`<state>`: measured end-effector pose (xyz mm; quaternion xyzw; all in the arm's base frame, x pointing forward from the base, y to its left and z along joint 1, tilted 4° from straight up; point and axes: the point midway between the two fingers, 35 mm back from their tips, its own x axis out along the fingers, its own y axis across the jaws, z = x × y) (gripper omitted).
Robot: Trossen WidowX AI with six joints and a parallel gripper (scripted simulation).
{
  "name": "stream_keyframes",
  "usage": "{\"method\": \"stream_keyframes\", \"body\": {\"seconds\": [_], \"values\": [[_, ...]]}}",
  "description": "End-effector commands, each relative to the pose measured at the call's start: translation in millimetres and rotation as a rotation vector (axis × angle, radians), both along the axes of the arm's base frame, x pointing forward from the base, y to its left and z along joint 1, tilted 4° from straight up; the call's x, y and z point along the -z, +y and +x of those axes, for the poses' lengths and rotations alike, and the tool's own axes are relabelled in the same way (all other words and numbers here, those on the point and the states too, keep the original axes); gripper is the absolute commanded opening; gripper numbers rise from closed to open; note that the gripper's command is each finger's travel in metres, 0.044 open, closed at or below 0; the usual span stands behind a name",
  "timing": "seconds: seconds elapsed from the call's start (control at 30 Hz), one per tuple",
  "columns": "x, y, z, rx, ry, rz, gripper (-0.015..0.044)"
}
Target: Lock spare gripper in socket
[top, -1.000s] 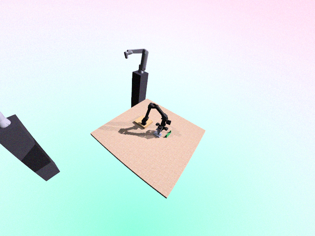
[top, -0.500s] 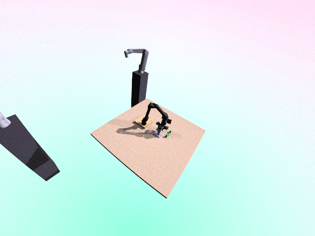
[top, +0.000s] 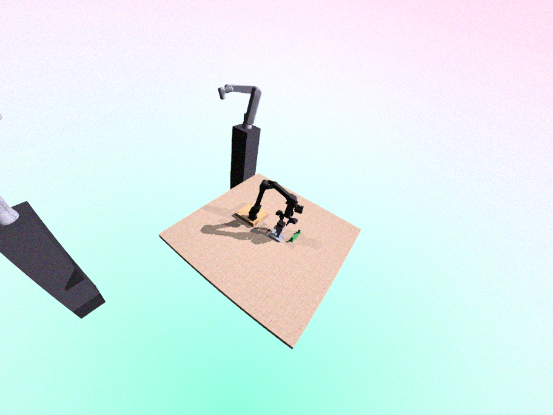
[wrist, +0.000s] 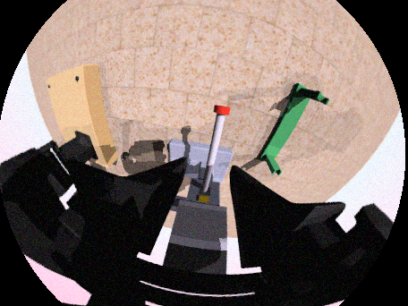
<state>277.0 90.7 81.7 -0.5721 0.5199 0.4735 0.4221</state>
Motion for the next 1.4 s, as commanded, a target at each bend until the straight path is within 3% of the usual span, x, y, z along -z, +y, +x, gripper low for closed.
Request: {"method": "stream_keyframes", "body": {"seconds": [0.0,0.53,0.83,1.37], "values": [[-8,6,0,0.0,0.0,0.001,0.02],[-43,27,-3,-0.005,0.004,-0.006,0.02],[-37,22,-2,-0.006,0.004,-0.008,0.0436],[-37,22,-2,-0.006,0.004,-0.008,0.044]]}}
